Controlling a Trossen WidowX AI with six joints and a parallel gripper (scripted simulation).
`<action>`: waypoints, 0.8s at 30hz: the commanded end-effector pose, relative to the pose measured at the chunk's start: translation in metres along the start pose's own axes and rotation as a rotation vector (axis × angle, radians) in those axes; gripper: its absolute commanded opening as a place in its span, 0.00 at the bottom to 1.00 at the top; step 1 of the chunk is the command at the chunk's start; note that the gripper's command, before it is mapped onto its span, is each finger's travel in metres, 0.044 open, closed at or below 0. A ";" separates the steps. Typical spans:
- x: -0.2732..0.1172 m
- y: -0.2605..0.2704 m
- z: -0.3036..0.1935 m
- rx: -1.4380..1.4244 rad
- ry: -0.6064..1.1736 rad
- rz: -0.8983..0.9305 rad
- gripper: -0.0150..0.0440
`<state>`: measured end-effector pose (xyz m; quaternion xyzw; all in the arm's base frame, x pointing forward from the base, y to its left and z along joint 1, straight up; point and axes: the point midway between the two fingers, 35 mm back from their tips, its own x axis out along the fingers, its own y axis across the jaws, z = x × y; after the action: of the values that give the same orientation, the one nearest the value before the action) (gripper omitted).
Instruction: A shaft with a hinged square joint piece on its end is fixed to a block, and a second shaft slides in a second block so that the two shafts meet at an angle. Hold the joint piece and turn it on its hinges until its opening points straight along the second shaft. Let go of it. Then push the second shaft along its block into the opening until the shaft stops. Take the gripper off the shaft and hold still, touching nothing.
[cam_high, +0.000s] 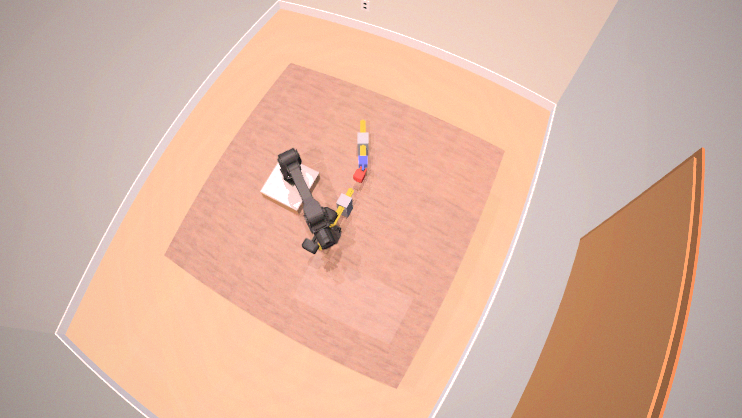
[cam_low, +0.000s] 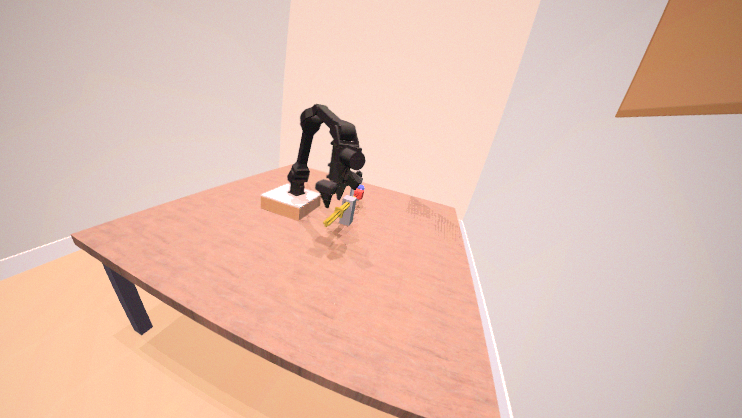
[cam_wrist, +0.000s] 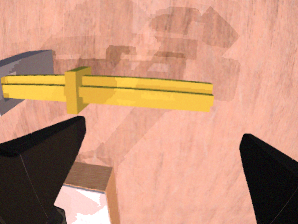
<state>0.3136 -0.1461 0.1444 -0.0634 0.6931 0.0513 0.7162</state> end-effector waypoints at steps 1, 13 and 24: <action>0.004 -0.002 0.000 0.085 0.008 -0.005 1.00; 0.023 -0.003 0.001 0.496 0.030 -0.012 1.00; 0.040 -0.004 0.002 0.871 0.049 -0.027 1.00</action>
<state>0.3181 -0.1496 0.1113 0.2011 0.6745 -0.2185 0.6759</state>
